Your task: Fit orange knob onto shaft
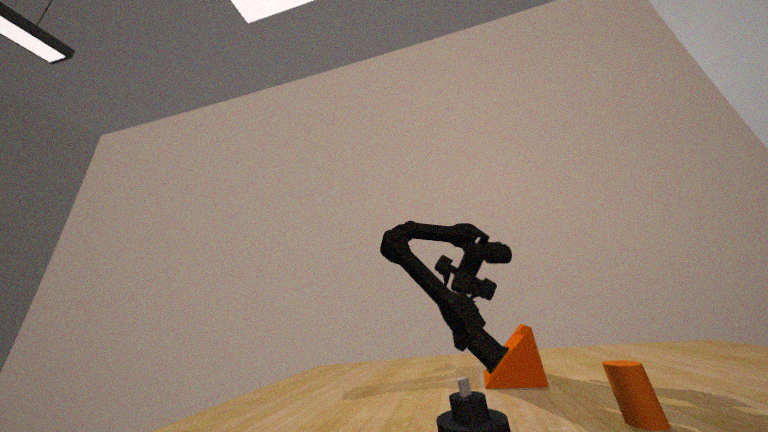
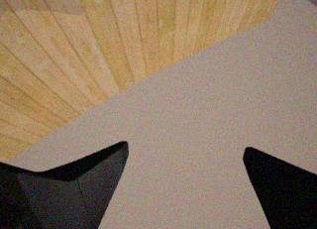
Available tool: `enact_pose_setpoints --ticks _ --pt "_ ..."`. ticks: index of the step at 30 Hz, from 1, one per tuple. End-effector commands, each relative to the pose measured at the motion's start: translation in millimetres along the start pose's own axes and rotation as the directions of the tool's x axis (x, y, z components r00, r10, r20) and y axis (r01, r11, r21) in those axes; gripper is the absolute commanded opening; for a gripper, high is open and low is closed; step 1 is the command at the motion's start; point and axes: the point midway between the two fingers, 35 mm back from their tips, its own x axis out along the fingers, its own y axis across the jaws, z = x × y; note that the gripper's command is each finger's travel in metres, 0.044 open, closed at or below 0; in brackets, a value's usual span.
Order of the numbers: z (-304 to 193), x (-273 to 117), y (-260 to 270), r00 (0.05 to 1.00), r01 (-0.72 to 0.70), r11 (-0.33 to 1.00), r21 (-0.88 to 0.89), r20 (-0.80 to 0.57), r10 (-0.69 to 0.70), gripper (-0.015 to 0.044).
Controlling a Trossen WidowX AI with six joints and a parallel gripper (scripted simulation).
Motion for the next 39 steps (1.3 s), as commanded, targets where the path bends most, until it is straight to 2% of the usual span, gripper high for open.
enact_pose_setpoints --ticks 1,3,6,11,18,22,28,39 --pt "0 0 0 1.0 0.0 1.0 0.0 0.0 0.0 0.0426" --pt "-2 -6 5 1.0 -0.028 0.998 -0.05 0.001 0.028 0.044" --pt "-11 -33 29 0.989 -0.14 0.957 -0.254 0.008 0.147 0.044" --pt "-15 -92 69 0.938 -0.271 0.784 -0.559 0.031 0.346 0.044" --pt "2 -178 111 0.834 -0.283 0.538 -0.794 0.074 0.547 0.044" --pt "22 -223 128 0.771 -0.216 0.432 -0.876 0.118 0.626 0.044" --pt "64 -287 147 0.674 -0.019 0.312 -0.95 0.218 0.705 0.044" --pt "170 -383 158 0.536 0.41 0.229 -0.883 0.436 0.723 0.044"
